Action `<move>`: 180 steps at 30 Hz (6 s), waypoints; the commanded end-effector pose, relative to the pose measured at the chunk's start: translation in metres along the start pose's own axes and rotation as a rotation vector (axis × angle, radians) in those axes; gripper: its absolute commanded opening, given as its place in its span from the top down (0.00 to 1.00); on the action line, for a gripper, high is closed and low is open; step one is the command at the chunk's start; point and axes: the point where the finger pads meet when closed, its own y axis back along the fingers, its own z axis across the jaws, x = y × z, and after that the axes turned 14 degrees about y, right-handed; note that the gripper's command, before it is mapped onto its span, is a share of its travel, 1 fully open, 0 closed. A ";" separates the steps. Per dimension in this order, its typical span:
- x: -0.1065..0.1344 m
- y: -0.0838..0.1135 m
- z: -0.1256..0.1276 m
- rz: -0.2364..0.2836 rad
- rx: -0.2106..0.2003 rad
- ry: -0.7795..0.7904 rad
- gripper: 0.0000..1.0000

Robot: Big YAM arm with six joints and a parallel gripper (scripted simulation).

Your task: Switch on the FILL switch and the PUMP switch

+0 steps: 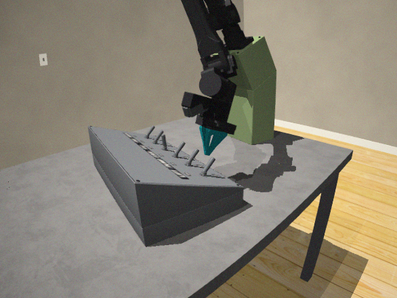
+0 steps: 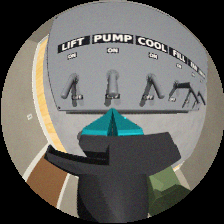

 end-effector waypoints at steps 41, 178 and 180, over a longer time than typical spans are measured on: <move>-0.013 0.006 0.002 -0.032 -0.012 -0.010 1.00; -0.055 0.005 -0.013 -0.032 0.002 -0.018 1.00; -0.055 0.005 -0.013 -0.032 0.002 -0.018 1.00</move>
